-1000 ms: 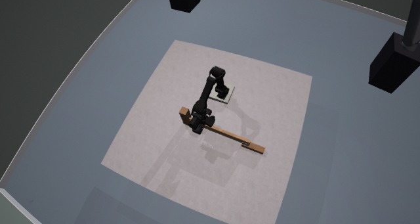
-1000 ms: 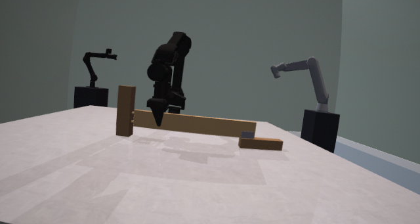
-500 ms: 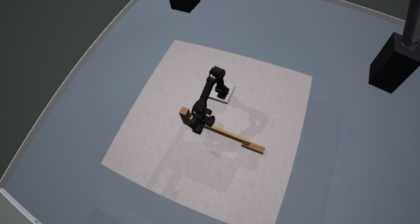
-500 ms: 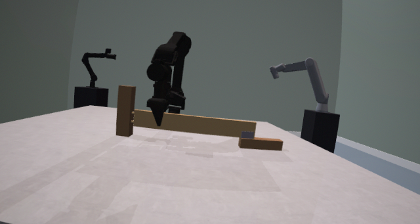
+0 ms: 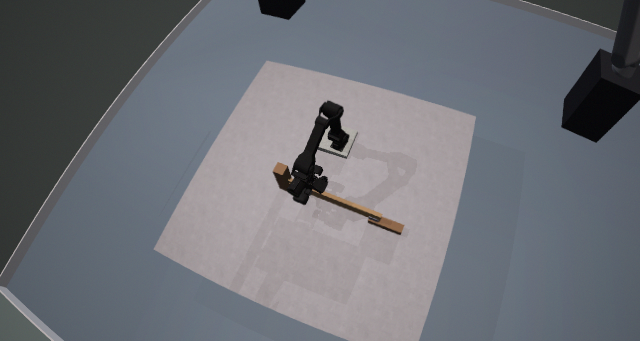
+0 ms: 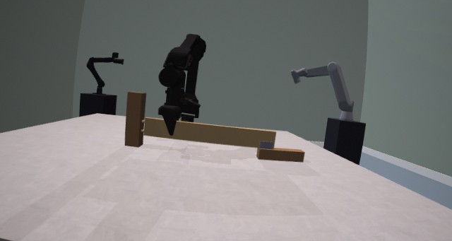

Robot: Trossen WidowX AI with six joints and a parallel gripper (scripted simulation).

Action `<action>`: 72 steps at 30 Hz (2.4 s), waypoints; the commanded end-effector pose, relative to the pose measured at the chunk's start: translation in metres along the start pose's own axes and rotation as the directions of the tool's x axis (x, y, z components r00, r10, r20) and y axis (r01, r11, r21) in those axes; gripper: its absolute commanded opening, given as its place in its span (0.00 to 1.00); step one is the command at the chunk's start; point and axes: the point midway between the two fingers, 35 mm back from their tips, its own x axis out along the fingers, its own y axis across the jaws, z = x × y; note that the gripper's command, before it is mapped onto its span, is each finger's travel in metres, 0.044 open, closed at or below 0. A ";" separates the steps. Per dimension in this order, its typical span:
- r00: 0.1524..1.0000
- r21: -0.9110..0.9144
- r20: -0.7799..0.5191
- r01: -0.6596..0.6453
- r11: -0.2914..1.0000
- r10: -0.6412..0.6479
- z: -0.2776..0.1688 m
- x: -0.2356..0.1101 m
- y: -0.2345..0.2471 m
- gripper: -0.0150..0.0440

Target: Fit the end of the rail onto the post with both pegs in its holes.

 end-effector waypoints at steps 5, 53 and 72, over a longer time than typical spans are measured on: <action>1.000 0.000 0.000 0.004 1.000 -0.004 0.002 -0.001 -0.001 0.25; 1.000 0.000 0.000 0.004 1.000 -0.004 -0.004 -0.001 0.000 0.25; 1.000 0.000 0.000 0.004 1.000 -0.004 0.002 -0.001 -0.001 0.25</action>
